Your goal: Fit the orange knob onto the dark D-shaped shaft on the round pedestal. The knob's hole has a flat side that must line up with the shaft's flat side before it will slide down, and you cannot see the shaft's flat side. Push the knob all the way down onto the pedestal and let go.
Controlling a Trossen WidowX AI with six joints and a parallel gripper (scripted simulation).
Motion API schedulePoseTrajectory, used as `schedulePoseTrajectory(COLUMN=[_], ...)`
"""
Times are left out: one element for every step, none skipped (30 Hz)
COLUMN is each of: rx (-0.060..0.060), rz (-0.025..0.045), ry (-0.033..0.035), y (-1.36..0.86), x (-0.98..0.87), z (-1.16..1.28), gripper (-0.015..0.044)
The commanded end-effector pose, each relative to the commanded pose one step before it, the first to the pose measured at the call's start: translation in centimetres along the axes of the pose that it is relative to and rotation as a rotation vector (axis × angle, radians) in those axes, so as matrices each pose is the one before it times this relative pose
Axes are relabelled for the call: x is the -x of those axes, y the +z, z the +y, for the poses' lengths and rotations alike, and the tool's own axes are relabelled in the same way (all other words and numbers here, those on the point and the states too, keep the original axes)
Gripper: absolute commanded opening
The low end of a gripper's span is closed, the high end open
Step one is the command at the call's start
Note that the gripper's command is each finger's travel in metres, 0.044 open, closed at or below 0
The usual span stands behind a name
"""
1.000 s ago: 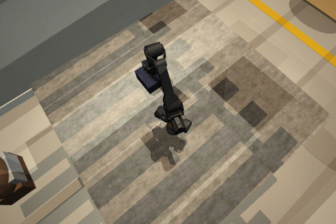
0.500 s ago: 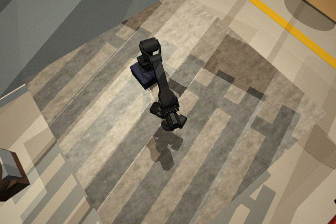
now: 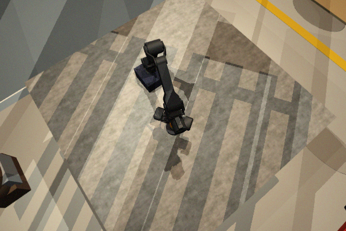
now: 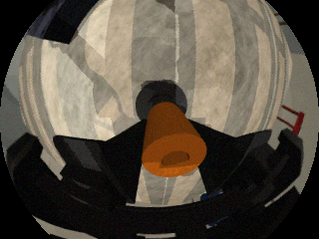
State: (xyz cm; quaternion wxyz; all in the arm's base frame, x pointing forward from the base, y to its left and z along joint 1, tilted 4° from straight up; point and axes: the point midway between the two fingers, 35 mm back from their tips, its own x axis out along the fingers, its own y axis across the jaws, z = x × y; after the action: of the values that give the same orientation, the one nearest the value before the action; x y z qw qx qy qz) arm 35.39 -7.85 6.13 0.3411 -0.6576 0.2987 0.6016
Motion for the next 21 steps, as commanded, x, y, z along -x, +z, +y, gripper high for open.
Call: schedulePoseTrajectory(rx=[0.0435, 0.0000, 0.0000, 0.0000, 0.0000, 0.0000, 0.0000, 0.0000, 0.0000, 0.0000, 0.0000, 0.0000, 0.0000, 0.0000, 0.0000, 0.0000, 0.0000, 0.0000, 0.0000, 0.0000, 0.0000], rz=[0.00323, -0.00002, -0.00002, -0.00002, -0.00002, -0.00002, -0.00001, 0.00000, 0.00000, -0.00002, -0.00003, -0.00003, -0.00003, -0.00004, -0.00004, -0.00002, 0.00000, 0.00000, 0.00001, 0.00001, 0.00001], ry=[-0.00624, 0.00001, 0.00001, 0.00001, 0.00002, 0.00002, 0.00000, -0.00001, 0.00000, 0.00002, 0.00003, 0.00003, 0.00003, 0.00003, 0.00004, 0.00002, 0.00001, 0.00000, -0.00001, -0.00001, -0.00001], y=[-0.119, 0.019, 0.020, 0.017, 0.021, 0.021, 0.006, -0.007, 0.002, 0.022, 0.033, 0.033, 0.035, 0.041, 0.046, 0.019, 0.004, -0.003, -0.015, -0.011, -0.009], x=[0.152, -0.016, -0.026, -0.035, -0.038, -0.034, -0.024, -0.022, -0.033, -0.034, -0.024, -0.007, 0.008, 0.014, 0.013, 0.012, 0.013, -0.084, -0.088, -0.010, -0.018], z=[-0.192, 0.013, 0.016, 0.015, 0.019, 0.020, 0.005, -0.006, 0.002, 0.019, 0.029, 0.030, 0.032, 0.037, 0.043, 0.020, 0.007, -0.001, -0.008, -0.008, -0.007], gripper=[0.0000, 0.0000, 0.0000, 0.0000, 0.0000, 0.0000, 0.0000, 0.0000, 0.0000, 0.0000, 0.0000, 0.0000, 0.0000, 0.0000, 0.0000, 0.0000, 0.0000, 0.0000, 0.0000, 0.0000, 0.0000])
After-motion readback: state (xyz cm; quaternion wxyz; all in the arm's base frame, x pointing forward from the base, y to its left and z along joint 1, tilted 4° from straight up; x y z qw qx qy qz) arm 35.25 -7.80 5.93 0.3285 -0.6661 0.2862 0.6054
